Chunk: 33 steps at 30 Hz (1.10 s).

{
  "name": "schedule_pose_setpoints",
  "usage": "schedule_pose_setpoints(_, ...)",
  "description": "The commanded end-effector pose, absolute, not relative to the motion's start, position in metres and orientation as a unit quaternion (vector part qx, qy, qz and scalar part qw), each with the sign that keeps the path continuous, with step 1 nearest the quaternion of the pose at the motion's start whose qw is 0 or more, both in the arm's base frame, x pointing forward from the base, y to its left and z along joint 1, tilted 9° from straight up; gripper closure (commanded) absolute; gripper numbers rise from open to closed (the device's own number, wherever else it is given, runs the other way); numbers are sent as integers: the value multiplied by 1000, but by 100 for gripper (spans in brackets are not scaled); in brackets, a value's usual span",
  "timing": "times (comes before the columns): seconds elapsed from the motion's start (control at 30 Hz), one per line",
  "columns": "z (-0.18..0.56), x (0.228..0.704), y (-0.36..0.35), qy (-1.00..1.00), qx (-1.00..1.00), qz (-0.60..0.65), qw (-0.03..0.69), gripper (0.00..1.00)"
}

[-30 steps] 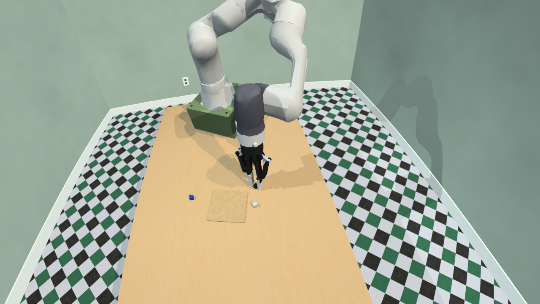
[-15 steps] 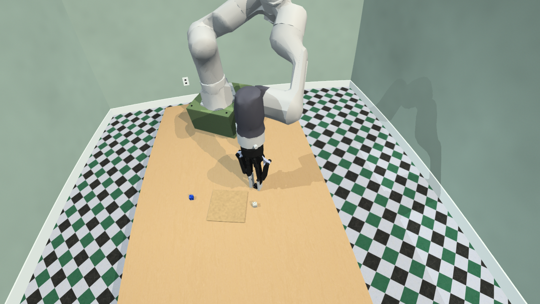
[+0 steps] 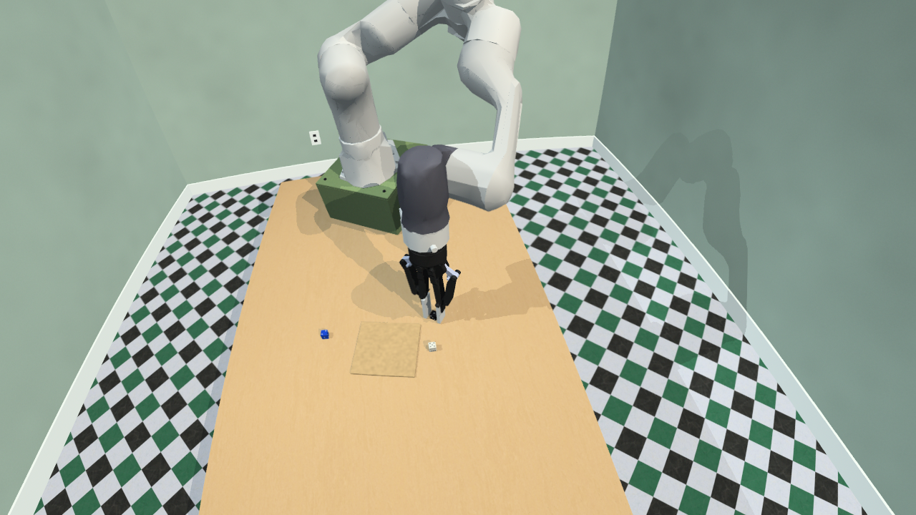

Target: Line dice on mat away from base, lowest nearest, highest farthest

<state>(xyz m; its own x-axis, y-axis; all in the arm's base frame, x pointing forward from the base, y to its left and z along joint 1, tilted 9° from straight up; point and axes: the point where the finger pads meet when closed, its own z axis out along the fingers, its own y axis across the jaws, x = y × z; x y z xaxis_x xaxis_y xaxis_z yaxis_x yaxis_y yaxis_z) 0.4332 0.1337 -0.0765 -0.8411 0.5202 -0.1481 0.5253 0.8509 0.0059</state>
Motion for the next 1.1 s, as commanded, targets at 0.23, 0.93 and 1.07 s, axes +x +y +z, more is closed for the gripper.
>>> schedule_pose_setpoints(0.23,-77,435,133,960,271,-18,74,81)
schedule_pose_setpoints(0.93,-77,435,133,960,271,-18,74,93)
schedule_pose_setpoints(1.07,-77,435,133,960,271,-18,74,93)
